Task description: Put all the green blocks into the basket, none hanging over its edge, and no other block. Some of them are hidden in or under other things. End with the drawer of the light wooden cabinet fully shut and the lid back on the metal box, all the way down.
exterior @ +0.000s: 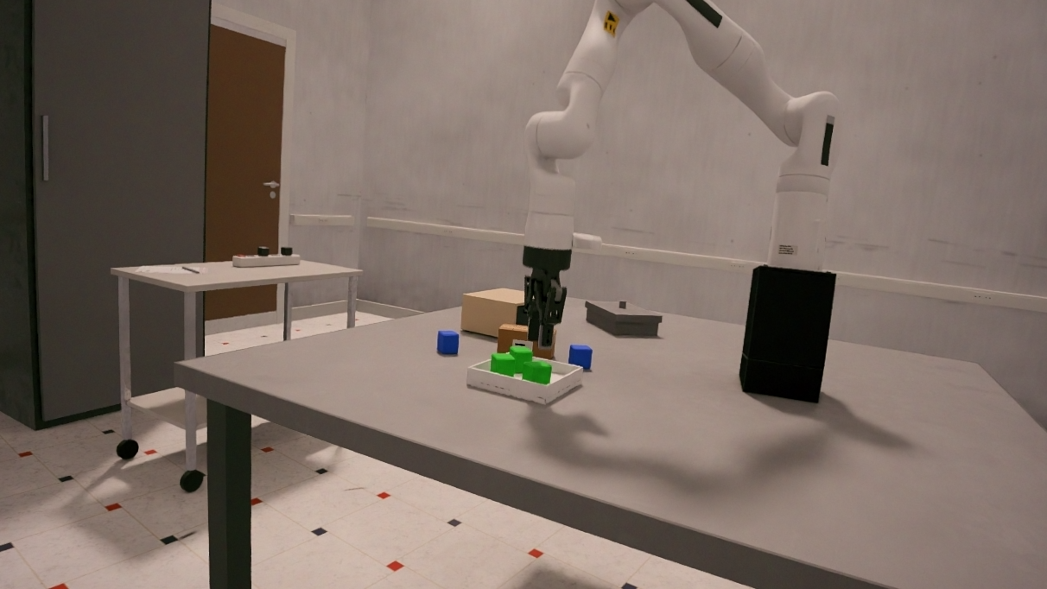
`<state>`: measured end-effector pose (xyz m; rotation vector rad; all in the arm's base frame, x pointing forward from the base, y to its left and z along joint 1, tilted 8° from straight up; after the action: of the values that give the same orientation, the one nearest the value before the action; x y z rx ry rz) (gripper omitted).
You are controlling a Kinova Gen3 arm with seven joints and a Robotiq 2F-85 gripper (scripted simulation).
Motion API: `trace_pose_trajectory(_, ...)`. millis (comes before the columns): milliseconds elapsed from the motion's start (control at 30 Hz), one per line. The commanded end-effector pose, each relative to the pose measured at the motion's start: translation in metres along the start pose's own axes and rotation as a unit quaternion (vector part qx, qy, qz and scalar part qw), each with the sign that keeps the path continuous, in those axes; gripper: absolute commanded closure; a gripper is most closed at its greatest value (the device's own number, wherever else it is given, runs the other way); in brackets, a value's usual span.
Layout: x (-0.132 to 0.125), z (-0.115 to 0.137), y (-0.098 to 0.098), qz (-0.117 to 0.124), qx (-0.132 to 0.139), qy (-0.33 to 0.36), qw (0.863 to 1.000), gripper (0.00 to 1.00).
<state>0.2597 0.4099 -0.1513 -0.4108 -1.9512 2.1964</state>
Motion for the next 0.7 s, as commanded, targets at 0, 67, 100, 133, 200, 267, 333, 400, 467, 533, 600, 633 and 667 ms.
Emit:
trace_pose_trajectory(0, 0.000, -0.001, -0.020, 0.000, -0.001, 0.000, 1.000, 0.42)
trace_pose_trajectory(67, 0.000, -0.001, -0.030, 0.000, -0.001, 0.000, 1.000, 0.42)
trace_pose_trajectory(100, 0.000, -0.001, -0.035, 0.000, -0.001, 0.000, 1.000, 0.42)
trace_pose_trajectory(133, 0.000, -0.001, -0.040, 0.000, -0.001, 0.000, 1.000, 0.42)
trace_pose_trajectory(200, 0.000, -0.001, -0.049, 0.000, -0.001, 0.000, 1.000, 0.42)
trace_pose_trajectory(267, 0.000, -0.001, -0.057, 0.000, -0.001, 0.000, 1.000, 0.42)
trace_pose_trajectory(333, 0.000, -0.001, -0.065, 0.000, -0.001, 0.000, 1.000, 0.42)
trace_pose_trajectory(400, 0.000, -0.001, -0.065, 0.000, -0.001, 0.000, 1.000, 0.42)
trace_pose_trajectory(467, 0.000, -0.001, -0.072, 0.000, -0.001, 0.000, 1.000, 0.42)
trace_pose_trajectory(533, 0.000, -0.001, -0.077, 0.000, -0.001, 0.000, 1.000, 0.42)
trace_pose_trajectory(600, 0.000, -0.001, -0.082, 0.000, -0.001, 0.000, 1.000, 0.42)
trace_pose_trajectory(633, 0.000, -0.001, -0.084, 0.000, -0.001, 0.000, 1.000, 0.42)
trace_pose_trajectory(667, 0.000, -0.001, -0.085, 0.000, -0.001, 0.000, 1.000, 0.42)
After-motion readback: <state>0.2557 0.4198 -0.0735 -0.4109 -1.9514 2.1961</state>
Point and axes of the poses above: the point where the finger pads meet when closed, its own y axis out along the fingers, its own x axis across the jaws, z = x × y, the point moved 1 cm from there along -y, back along the fingers, and after that the axes turned 15 degrees about -y, right-handed, at the moved point
